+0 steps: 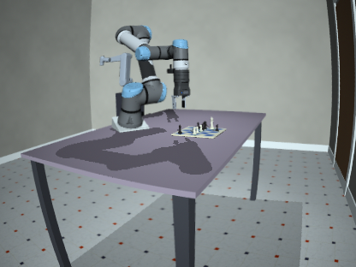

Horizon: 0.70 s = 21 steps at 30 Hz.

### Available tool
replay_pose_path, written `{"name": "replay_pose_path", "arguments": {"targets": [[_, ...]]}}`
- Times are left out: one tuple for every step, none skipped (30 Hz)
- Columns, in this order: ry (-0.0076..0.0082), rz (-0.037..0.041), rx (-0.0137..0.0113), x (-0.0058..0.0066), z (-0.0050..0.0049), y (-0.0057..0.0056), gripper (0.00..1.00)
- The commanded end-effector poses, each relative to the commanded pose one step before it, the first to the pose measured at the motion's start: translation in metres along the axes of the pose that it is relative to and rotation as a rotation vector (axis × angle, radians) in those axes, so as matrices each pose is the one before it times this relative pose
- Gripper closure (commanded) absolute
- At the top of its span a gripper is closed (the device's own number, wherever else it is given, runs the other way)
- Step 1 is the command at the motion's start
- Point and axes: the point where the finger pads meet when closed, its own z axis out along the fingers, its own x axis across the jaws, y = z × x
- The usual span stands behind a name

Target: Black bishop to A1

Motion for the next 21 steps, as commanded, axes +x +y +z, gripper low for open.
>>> {"name": "replay_pose_path", "arguments": {"targets": [[-0.00012, 0.00098, 0.0031, -0.00022, 0.022695, -0.0002, 0.27], [0.0002, -0.00056, -0.00004, 0.00022, -0.000043, -0.00008, 0.27], [0.00023, -0.00063, -0.00005, 0.00024, -0.000046, -0.00009, 0.27], [0.00017, -0.00045, -0.00003, 0.00017, -0.000033, -0.00006, 0.27], [0.00008, -0.00021, -0.00002, 0.00009, -0.000017, -0.00003, 0.27], [-0.00009, 0.00008, -0.0018, -0.00006, -0.000746, 0.00084, 0.27], [-0.00011, 0.00011, -0.00195, -0.00008, -0.000805, 0.00091, 0.27], [-0.00004, 0.00004, -0.00064, -0.00003, -0.000263, 0.0003, 0.27], [0.0, 0.0, 0.0, 0.0, 0.0, 0.0, 0.27], [0.0, 0.0, 0.0, 0.0, 0.0, 0.0, 0.27], [-0.00005, 0.00004, -0.00102, -0.00002, -0.000288, 0.00007, 0.27], [0.0, 0.0, -0.00008, 0.0, -0.000023, 0.00001, 0.27], [0.0, 0.0, -0.00006, 0.0, -0.000016, 0.0, 0.27], [0.0, 0.0, 0.0, 0.0, -0.000008, -0.00001, 0.27], [0.00001, -0.00001, 0.00017, 0.0, 0.000012, -0.00006, 0.27], [0.00001, -0.00001, 0.00015, 0.0, 0.000017, -0.00005, 0.27], [0.00001, -0.00001, 0.00013, 0.0, 0.000019, -0.00004, 0.27], [0.00001, 0.0, 0.0001, 0.0, 0.000018, -0.00003, 0.27], [0.0, 0.0, 0.00007, 0.0, 0.000013, -0.00002, 0.27], [0.0, 0.0, 0.00003, 0.0, 0.000006, -0.00001, 0.27], [0.0, 0.0, 0.00001, 0.0, 0.000001, 0.0, 0.27]]}}
